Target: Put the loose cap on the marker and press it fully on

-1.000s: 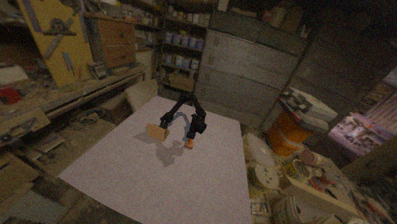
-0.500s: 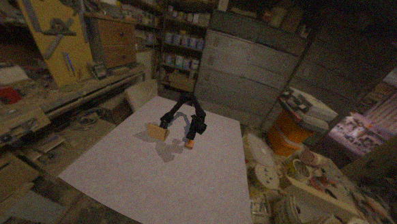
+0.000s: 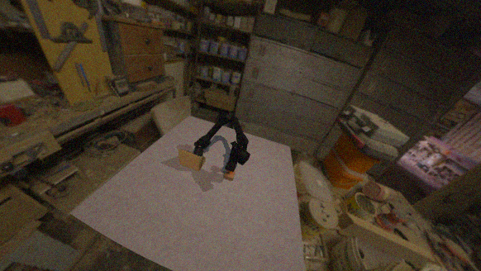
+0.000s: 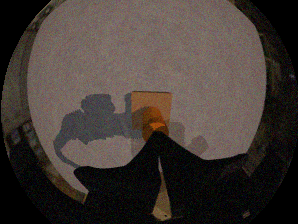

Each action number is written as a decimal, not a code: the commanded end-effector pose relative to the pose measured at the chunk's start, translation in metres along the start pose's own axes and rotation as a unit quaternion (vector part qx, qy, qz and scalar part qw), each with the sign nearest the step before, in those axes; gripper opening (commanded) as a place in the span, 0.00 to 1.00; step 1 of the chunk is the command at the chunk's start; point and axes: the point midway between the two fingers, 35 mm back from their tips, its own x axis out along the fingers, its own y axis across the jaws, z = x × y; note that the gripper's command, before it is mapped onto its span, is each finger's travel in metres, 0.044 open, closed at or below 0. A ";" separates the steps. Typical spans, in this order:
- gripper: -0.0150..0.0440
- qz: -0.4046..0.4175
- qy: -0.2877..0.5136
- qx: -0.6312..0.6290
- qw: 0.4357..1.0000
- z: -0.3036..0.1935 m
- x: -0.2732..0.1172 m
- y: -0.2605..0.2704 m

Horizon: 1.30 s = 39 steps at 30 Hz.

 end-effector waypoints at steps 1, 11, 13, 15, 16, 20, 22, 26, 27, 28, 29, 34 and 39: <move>0.25 0.003 0.000 0.002 1.000 0.000 0.007 0.001; 0.25 0.000 -0.003 0.000 1.000 0.001 0.005 0.000; 0.25 -0.001 -0.003 0.000 1.000 0.003 -0.003 -0.001; 0.25 -0.002 -0.003 0.001 1.000 0.005 -0.026 -0.002; 0.25 -0.002 -0.003 0.001 1.000 0.005 -0.039 -0.003; 0.25 -0.001 -0.002 0.001 1.000 0.001 -0.082 -0.002; 0.25 -0.001 -0.002 0.001 1.000 0.001 -0.084 -0.001; 0.39 -0.001 -0.002 0.001 1.000 0.001 -0.084 -0.001; 0.43 -0.001 -0.002 0.001 1.000 0.001 -0.084 -0.001; 0.48 -0.001 -0.002 0.001 1.000 0.001 -0.084 -0.001; 0.52 -0.001 -0.002 0.001 1.000 0.001 -0.084 -0.001; 0.74 -0.001 -0.002 0.001 1.000 0.001 -0.084 -0.001; 0.97 -0.001 -0.002 0.001 1.000 0.001 -0.084 -0.001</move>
